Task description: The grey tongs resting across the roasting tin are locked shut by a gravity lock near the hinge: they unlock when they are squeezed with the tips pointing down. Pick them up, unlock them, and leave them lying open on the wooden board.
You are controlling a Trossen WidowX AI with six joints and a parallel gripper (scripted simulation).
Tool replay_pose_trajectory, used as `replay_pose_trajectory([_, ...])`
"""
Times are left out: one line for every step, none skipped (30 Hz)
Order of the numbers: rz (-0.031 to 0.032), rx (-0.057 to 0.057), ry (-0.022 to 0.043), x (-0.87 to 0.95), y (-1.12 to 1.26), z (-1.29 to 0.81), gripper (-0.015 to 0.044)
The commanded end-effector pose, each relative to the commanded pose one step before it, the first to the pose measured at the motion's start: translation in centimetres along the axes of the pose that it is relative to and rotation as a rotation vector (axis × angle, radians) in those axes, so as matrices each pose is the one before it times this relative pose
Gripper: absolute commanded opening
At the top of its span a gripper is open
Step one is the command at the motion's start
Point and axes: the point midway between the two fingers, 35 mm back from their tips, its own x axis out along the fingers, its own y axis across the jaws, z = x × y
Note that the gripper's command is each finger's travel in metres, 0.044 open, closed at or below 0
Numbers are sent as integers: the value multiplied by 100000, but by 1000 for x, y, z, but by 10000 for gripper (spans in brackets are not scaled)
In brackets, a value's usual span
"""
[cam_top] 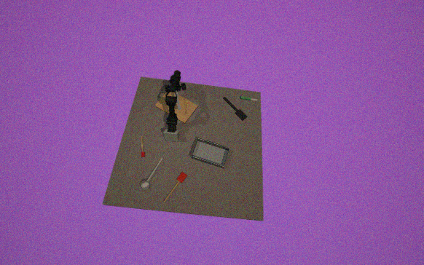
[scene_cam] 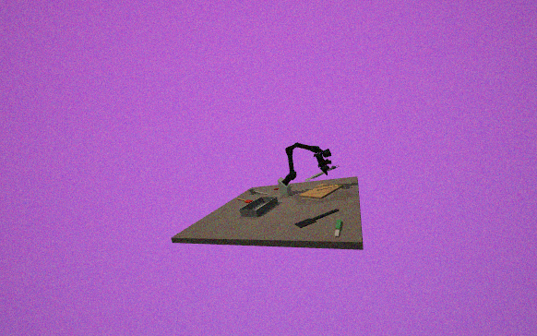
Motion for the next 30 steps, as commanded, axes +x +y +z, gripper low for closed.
replay_pose_trajectory([190,5227,-9161,-203,-386,518,-150])
replay_pose_trajectory([105,918,-1821,12,-87,114,-150])
replay_pose_trajectory([105,855,-1817,7,-87,112,-150])
replay_pose_trajectory([101,754,-1719,1,-82,105,-150])
replay_pose_trajectory([108,730,-1797,-4,-86,109,-150])
replay_pose_trajectory([111,672,-1798,-10,-85,107,-150])
replay_pose_trajectory([23,567,-1710,-13,-98,99,-150])
replay_pose_trajectory([120,550,-1772,-20,-82,103,-150])
replay_pose_trajectory([126,489,-1763,-26,-80,101,-150])
replay_pose_trajectory([132,428,-1747,-31,-78,98,-150])
replay_pose_trajectory([138,367,-1730,-36,-76,95,-150])
replay_pose_trajectory([146,307,-1710,-42,-73,92,-150])
replay_pose_trajectory([8,255,-1588,-44,-94,82,-150])
replay_pose_trajectory([164,190,-1661,-52,-67,85,-150])
replay_pose_trajectory([174,133,-1645,-57,-63,82,-150])
replay_pose_trajectory([184,75,-1619,-62,-60,78,-150])
replay_pose_trajectory([136,-91,-1608,-62,-67,73,-150])
replay_pose_trajectory([31,76,-1442,-67,-80,56,-150])
replay_pose_trajectory([219,-88,-1525,-76,-46,65,-150])
replay_pose_trajectory([231,-143,-1501,-81,-42,60,-150])
replay_pose_trajectory([243,-197,-1466,-86,-37,55,-150])
replay_pose_trajectory([167,-203,-1363,-90,-47,43,-150])
replay_pose_trajectory([269,-299,-1392,-94,-26,45,-150])
replay_pose_trajectory([272,-303,-1314,-93,-22,37,-150])
replay_pose_trajectory([262,-393,-1286,-100,-20,31,-150])
replay_pose_trajectory([160,-409,-1138,-94,-44,11,-150])
replay_pose_trajectory([181,-450,-1105,-98,-36,7,-150])
replay_pose_trajectory([340,-528,-1192,-114,4,16,-150])
replay_pose_trajectory([240,-428,-1170,-107,0,16,-150])
replay_pose_trajectory([373,-618,-1100,-121,17,3,-150])
